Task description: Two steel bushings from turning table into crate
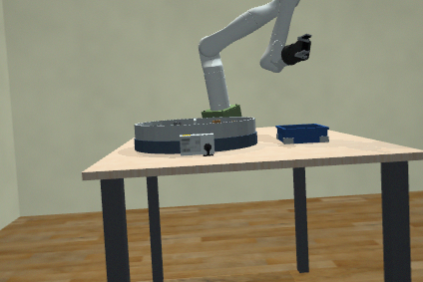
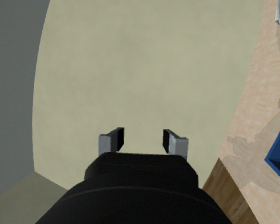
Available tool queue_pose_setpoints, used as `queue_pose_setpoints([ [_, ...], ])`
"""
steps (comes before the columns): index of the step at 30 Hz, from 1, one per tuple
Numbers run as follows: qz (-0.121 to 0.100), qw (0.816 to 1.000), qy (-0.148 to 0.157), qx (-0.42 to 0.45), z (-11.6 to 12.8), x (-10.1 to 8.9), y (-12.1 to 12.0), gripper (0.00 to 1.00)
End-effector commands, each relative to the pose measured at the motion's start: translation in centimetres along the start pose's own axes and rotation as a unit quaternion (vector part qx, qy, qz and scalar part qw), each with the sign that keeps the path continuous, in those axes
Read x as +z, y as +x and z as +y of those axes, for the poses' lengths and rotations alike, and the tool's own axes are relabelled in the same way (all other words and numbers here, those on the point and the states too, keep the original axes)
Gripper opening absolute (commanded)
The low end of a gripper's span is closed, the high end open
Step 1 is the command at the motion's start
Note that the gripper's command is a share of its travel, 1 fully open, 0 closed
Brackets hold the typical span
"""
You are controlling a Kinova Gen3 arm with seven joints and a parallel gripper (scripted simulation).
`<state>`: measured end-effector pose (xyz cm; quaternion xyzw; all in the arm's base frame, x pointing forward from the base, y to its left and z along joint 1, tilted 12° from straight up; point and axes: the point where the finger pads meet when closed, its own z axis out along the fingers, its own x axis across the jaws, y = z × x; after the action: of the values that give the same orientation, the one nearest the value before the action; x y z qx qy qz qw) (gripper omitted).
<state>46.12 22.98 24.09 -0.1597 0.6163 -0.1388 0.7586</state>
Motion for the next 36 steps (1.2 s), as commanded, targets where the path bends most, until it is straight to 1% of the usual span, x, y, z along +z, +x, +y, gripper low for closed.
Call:
queue_pose_setpoints([
  [1, -0.001, 1.000, 0.000, 0.000, 0.0, 0.0, -0.1, 1.00],
  [17, -0.001, 1.000, 0.000, 0.000, 0.0, 0.0, -0.1, 1.00],
  [22, -0.001, 1.000, 0.000, 0.000, -5.8, -0.7, -0.2, 1.00],
  [34, -0.001, 1.000, 0.000, 0.000, -5.8, -0.7, -0.2, 1.00],
  [36, -0.001, 1.000, 0.000, 0.001, -8.0, -0.9, -0.3, 1.00],
])
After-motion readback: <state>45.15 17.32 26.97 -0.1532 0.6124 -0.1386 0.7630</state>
